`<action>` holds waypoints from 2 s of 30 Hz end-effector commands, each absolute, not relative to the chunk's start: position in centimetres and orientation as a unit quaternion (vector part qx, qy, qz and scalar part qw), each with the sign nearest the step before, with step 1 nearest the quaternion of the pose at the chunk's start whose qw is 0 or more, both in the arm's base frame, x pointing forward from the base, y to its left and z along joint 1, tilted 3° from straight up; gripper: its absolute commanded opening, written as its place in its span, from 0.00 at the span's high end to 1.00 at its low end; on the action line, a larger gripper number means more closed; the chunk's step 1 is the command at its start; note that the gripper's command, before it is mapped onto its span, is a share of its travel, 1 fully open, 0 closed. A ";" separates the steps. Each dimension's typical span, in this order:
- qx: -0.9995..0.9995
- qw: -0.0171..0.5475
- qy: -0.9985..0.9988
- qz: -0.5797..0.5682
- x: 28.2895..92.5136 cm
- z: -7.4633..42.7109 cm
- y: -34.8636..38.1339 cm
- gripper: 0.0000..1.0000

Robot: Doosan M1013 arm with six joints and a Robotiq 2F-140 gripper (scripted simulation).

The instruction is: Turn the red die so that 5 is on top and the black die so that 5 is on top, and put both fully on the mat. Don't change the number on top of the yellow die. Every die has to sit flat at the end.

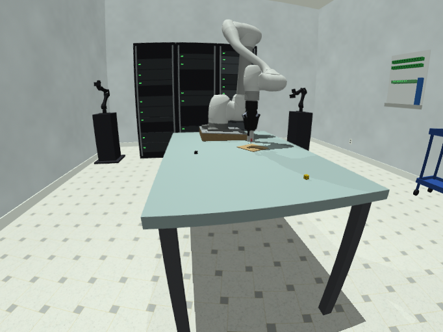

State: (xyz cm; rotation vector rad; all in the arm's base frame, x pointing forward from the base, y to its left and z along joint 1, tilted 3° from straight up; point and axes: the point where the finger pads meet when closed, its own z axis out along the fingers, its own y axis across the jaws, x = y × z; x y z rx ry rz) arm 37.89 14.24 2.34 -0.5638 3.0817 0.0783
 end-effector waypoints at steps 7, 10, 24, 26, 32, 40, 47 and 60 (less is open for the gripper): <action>-0.180 0.004 0.983 0.025 37.9 -0.2 14.4 0.84; -0.180 0.004 0.983 0.025 37.9 -0.4 14.4 0.84; -0.180 0.004 0.983 0.025 37.9 -0.5 14.4 0.84; -0.180 0.004 0.983 0.025 37.9 -0.5 14.4 0.84; -0.180 0.004 0.983 0.025 37.9 -0.5 14.4 0.84; -0.180 0.004 0.983 0.025 37.9 -0.5 14.4 0.84; -0.180 0.004 0.983 0.025 37.9 -0.5 14.4 0.84; -0.180 0.004 0.983 0.025 37.9 -0.6 14.4 0.84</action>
